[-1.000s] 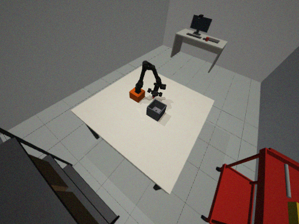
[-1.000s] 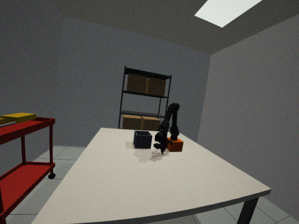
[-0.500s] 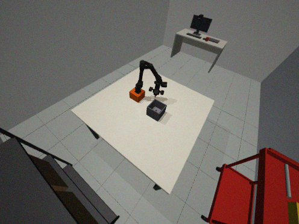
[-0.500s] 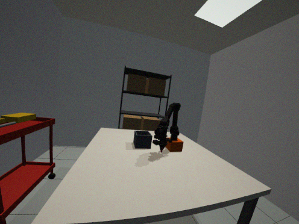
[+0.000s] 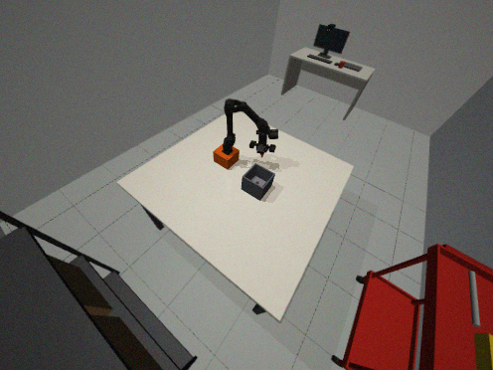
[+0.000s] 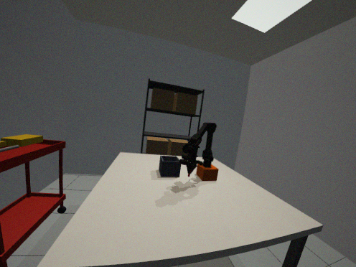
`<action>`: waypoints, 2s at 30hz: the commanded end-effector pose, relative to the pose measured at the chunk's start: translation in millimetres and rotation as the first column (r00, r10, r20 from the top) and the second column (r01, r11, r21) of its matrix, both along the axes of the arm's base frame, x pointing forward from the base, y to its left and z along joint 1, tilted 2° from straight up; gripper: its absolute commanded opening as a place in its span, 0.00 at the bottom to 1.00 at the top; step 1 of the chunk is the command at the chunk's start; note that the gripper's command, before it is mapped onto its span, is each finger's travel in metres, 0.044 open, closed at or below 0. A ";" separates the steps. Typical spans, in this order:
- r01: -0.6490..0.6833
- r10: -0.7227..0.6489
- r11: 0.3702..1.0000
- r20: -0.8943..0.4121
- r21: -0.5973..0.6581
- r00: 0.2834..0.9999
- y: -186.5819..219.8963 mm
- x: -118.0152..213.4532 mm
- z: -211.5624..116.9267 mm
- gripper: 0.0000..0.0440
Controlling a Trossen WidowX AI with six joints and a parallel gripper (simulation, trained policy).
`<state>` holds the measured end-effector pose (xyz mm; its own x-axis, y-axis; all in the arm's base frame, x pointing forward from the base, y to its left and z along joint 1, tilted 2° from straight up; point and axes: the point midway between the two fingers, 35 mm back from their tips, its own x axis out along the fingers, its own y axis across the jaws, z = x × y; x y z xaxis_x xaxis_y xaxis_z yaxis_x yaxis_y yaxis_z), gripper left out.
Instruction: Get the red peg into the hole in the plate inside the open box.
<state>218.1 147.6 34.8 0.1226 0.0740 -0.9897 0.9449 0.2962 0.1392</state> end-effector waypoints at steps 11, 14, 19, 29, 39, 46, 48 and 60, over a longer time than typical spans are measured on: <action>-0.010 0.008 1.000 0.132 0.018 0.991 -14.1 38.0 59.7 0.00; -0.009 0.008 1.000 0.147 0.009 0.989 -21.9 44.2 71.2 0.00; 0.001 0.002 1.000 0.166 -0.015 0.986 -38.4 54.1 87.1 0.00; 0.041 -0.028 0.997 0.177 -0.069 0.984 -76.5 69.0 101.8 0.00; 0.072 -0.055 0.991 0.152 -0.110 0.987 -111.4 77.2 103.7 0.00; 0.085 -0.069 0.988 0.125 -0.129 0.990 -132.5 82.1 101.3 0.00; 0.087 -0.072 0.987 0.117 -0.132 0.991 -138.0 83.5 100.1 0.00; 0.088 -0.080 0.986 0.067 -0.140 0.995 -167.2 91.6 89.2 0.00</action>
<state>306.6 -13.3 125.0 0.1891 -0.0847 -0.9783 0.9574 0.2374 0.1645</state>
